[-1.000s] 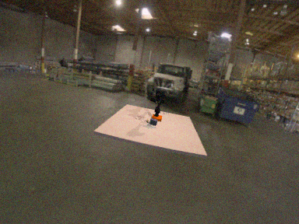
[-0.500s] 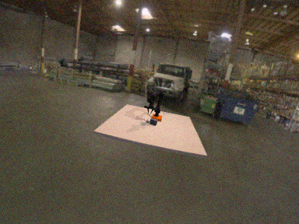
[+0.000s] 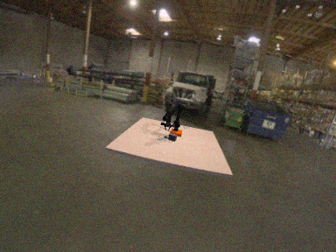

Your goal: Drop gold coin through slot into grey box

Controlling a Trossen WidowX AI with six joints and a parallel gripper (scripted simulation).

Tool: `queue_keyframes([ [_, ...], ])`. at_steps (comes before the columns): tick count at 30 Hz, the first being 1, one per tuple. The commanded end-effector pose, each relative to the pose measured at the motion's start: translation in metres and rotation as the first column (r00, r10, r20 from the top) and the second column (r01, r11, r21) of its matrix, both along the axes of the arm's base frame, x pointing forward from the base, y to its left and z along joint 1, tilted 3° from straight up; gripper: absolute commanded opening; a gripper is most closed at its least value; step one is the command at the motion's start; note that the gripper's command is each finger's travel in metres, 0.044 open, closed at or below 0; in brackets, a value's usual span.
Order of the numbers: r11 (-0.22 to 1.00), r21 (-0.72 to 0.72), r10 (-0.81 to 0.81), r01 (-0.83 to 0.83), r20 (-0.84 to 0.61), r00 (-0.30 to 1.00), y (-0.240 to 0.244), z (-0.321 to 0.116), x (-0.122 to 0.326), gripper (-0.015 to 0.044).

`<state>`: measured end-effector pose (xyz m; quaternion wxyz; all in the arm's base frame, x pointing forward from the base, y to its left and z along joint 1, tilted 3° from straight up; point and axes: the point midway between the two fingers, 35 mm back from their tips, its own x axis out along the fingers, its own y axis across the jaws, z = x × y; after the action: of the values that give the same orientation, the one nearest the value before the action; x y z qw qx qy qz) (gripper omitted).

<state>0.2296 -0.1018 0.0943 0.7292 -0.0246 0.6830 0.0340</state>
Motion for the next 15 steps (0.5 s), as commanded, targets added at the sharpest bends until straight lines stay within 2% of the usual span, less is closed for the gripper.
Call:
queue_keyframes([
  [1, 1.0, -0.008, 0.005, -0.005, 0.008, 1.0, -0.002, -0.006, 0.002, 0.0161],
  [15, 1.0, -0.008, 0.005, -0.005, 0.008, 1.0, -0.004, -0.032, 0.005, 0.0161],
])
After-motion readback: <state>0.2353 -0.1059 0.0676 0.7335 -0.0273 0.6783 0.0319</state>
